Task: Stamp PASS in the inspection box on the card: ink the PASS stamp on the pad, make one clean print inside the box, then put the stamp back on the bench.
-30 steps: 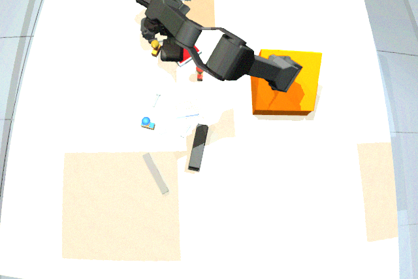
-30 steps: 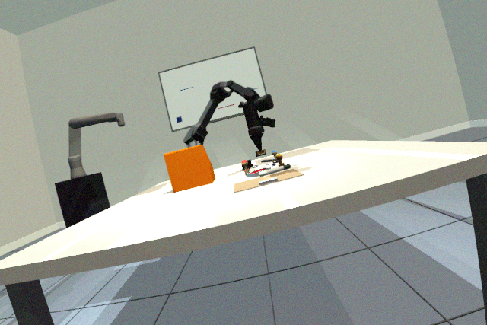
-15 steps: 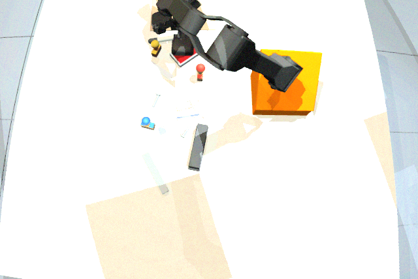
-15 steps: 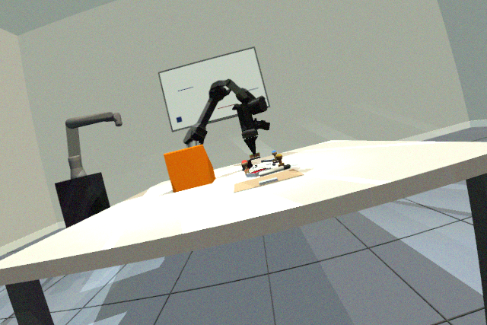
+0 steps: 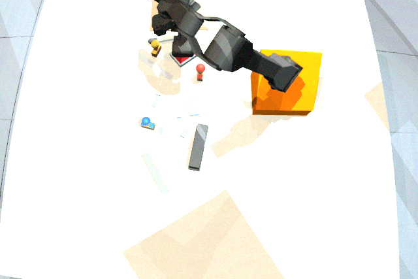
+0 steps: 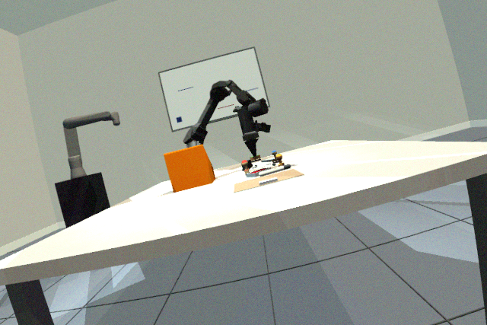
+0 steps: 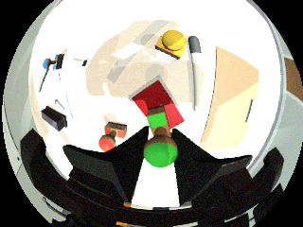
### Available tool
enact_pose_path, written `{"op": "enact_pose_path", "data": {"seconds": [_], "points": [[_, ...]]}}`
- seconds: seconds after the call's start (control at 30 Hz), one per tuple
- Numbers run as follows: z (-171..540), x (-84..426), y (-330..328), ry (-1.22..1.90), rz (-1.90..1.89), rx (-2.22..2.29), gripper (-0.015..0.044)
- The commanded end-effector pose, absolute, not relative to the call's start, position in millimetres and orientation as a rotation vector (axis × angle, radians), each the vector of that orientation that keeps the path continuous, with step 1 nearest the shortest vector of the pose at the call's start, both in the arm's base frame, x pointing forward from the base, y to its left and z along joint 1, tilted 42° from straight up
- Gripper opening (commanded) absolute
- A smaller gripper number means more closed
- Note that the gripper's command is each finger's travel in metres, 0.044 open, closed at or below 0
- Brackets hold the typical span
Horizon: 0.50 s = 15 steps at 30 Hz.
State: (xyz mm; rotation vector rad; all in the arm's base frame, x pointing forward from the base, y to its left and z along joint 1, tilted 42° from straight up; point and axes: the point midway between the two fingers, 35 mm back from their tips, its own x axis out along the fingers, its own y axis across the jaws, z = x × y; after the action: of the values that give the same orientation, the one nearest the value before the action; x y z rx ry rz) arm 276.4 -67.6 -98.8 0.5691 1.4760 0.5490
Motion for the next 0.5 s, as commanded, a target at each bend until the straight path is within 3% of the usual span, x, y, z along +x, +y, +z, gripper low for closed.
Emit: {"op": "enact_pose_path", "data": {"seconds": [0.0, 0.47], "points": [[-100.8, 276.7, -65.6, 1.475, 0.546, 0.578, 0.0], [-107.8, 277.1, -59.4, 1.475, 0.547, 0.579, 0.0]]}}
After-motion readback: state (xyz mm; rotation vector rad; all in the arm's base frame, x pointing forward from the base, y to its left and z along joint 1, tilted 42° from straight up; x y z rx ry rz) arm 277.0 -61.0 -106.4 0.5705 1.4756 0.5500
